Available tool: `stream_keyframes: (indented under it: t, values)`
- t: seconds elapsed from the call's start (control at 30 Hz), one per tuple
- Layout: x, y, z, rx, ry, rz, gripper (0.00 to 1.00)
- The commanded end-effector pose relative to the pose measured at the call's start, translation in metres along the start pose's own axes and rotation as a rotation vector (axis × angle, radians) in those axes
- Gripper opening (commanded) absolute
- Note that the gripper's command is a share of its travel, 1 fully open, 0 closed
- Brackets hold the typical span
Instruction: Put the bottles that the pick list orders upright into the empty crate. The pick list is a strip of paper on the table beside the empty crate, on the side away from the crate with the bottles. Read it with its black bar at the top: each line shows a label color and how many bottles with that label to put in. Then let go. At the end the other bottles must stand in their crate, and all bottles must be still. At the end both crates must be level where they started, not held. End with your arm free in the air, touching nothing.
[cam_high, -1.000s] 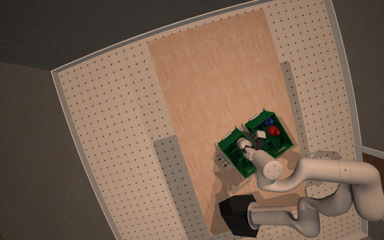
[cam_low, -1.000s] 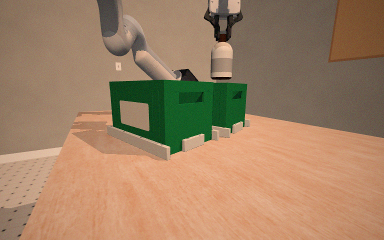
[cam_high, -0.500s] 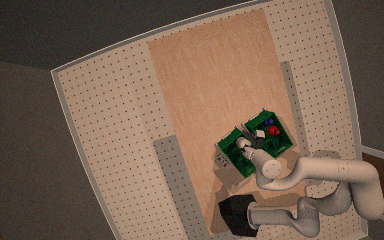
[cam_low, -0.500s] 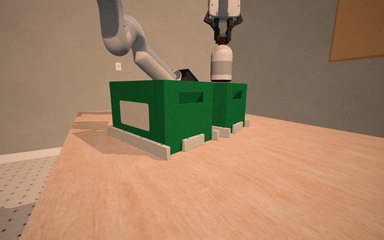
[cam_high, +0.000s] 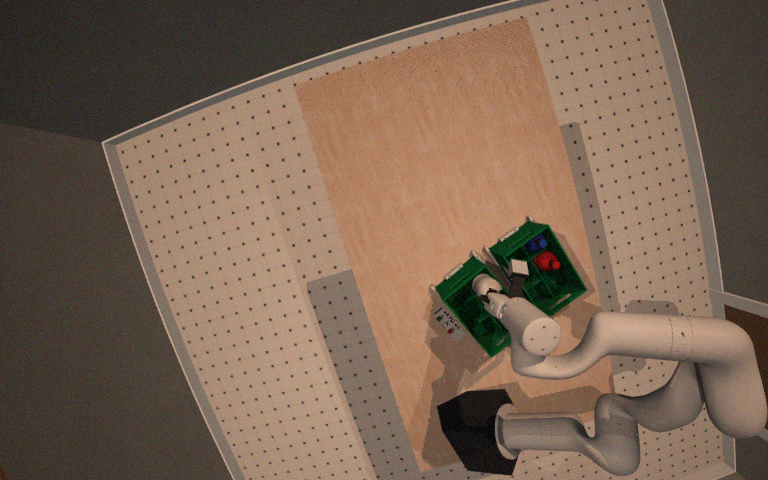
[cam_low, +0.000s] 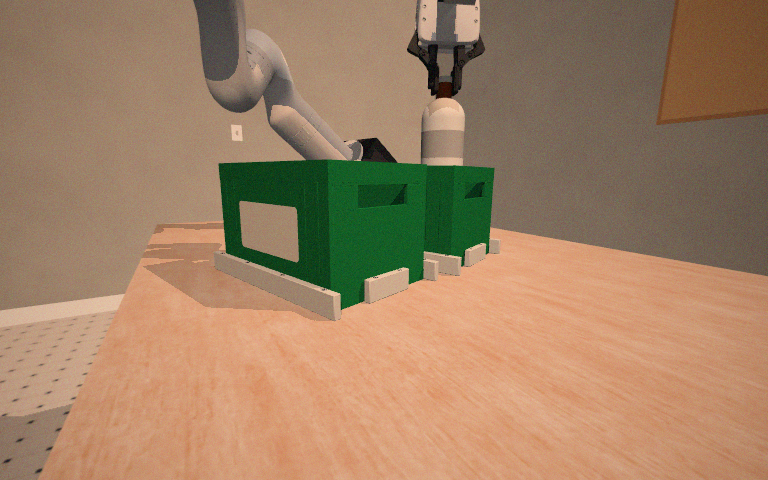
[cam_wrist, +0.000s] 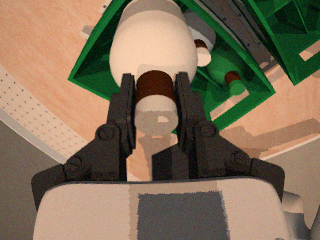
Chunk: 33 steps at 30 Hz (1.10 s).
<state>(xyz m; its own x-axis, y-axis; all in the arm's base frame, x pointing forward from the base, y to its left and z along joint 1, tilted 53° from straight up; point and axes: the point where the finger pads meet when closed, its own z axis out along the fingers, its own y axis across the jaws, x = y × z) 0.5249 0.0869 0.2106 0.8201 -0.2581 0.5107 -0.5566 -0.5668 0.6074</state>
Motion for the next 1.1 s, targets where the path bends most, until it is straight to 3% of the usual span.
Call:
stream_keyframes:
  t: [0.0,1.07]
  values:
    - [0.0,0.0,0.003,0.001,0.001,0.001,0.0]
    - [0.001,0.0,0.032,0.001,0.001,0.001,0.0]
